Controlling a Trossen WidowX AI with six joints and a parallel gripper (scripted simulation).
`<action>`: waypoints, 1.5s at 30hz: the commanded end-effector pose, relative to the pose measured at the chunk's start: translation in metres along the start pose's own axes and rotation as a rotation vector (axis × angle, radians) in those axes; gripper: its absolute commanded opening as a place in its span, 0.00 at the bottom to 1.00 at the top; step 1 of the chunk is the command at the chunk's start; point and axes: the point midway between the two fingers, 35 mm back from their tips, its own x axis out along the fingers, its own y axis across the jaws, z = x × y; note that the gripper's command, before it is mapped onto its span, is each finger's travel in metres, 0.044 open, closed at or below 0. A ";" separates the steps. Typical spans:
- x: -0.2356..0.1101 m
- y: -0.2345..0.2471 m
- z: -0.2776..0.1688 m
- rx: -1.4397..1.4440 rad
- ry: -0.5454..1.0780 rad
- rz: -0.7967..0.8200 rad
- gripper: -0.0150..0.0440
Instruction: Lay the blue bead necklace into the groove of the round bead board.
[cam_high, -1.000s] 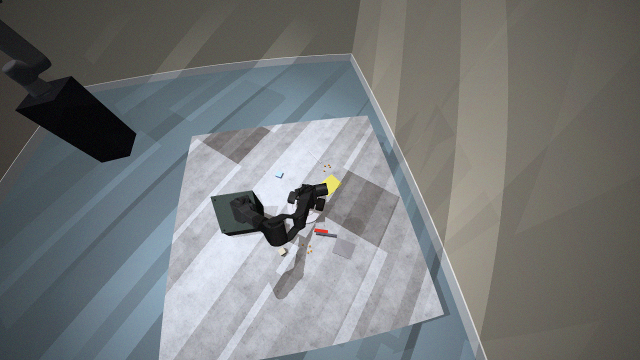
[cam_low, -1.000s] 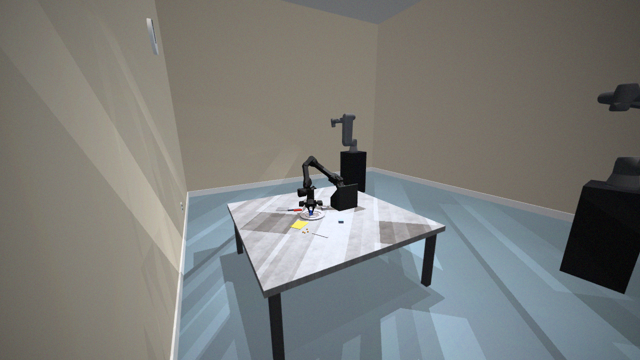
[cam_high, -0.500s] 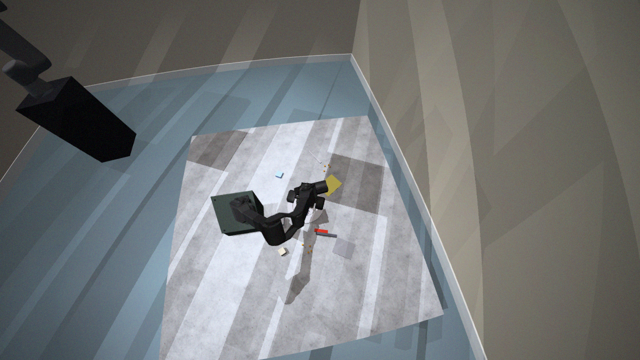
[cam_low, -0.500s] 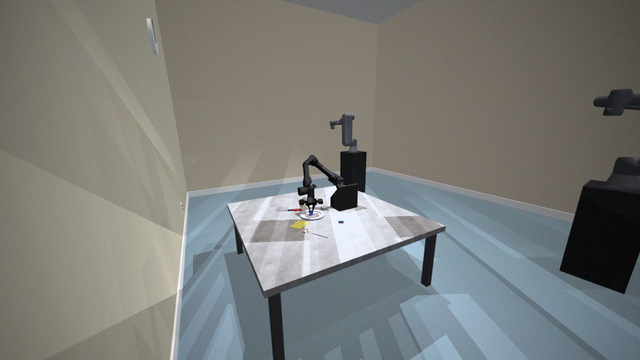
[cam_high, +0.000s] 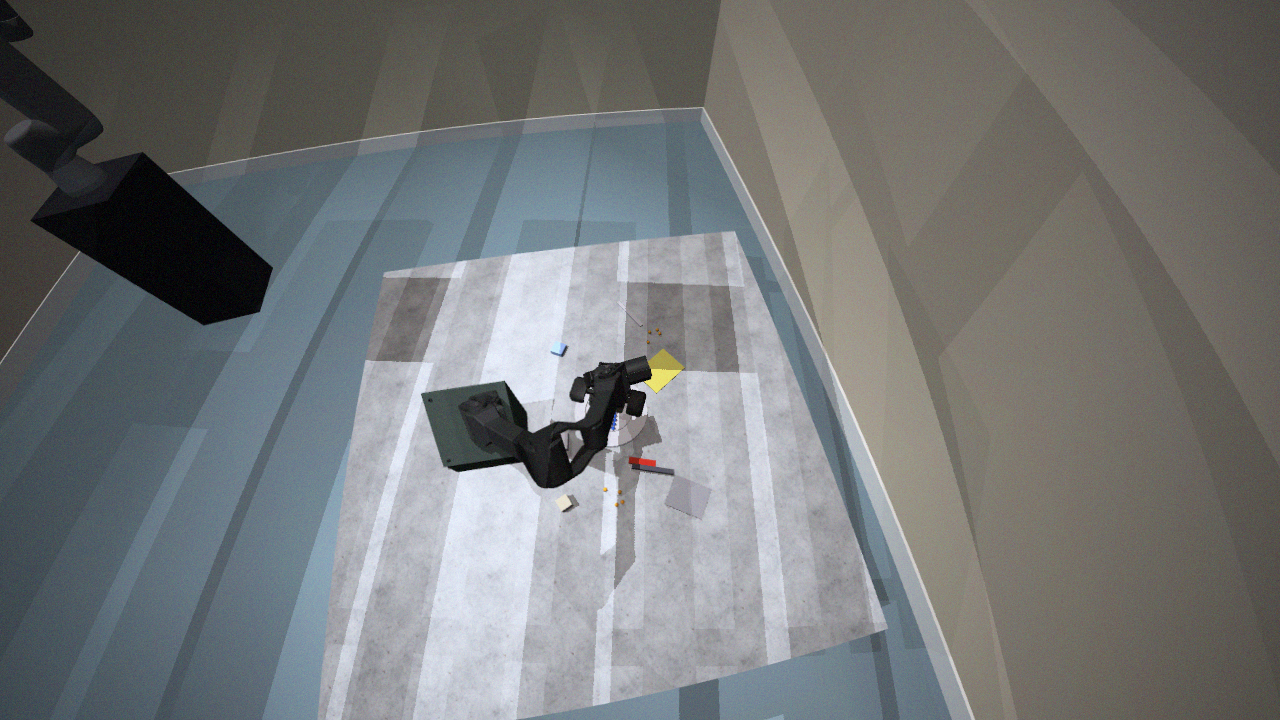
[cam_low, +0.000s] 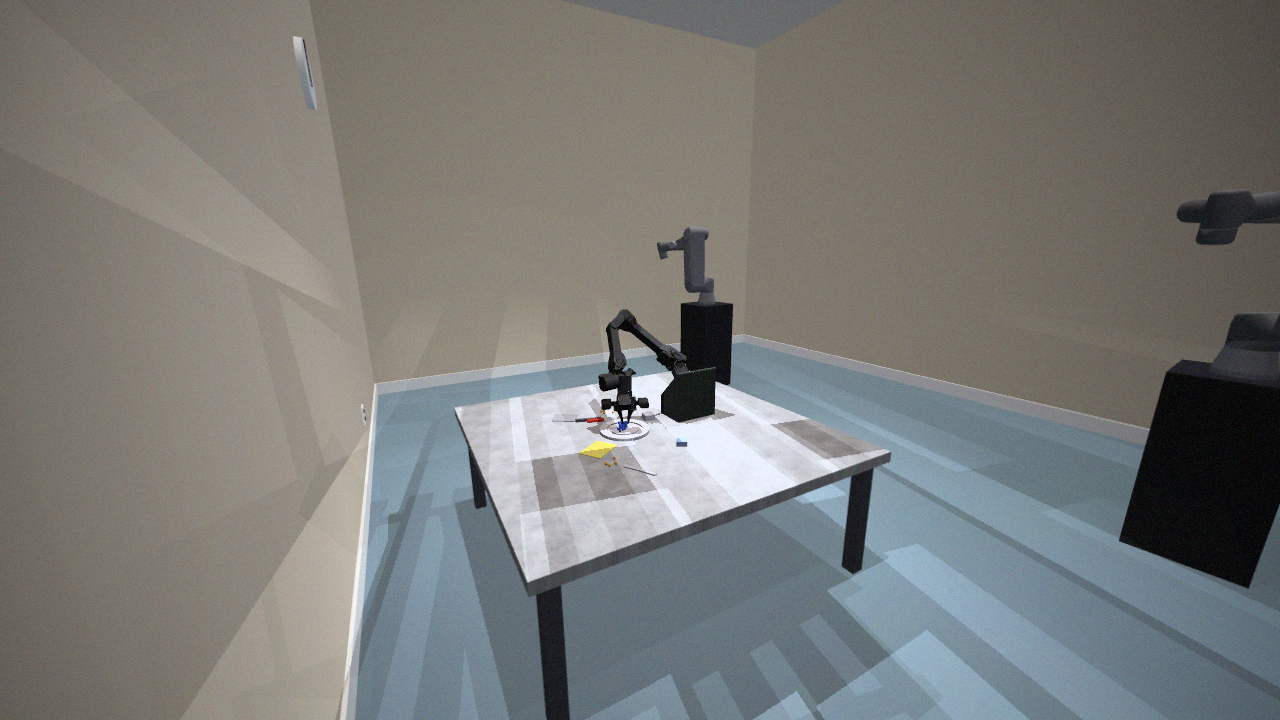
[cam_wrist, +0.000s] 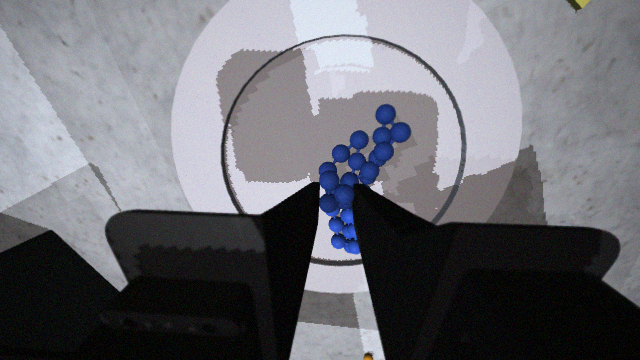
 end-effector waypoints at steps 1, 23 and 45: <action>0.005 0.001 0.000 -0.002 0.003 0.002 0.25; 0.011 -0.001 0.000 0.005 -0.004 -0.004 0.65; 0.000 0.001 0.000 -0.002 0.003 0.002 1.00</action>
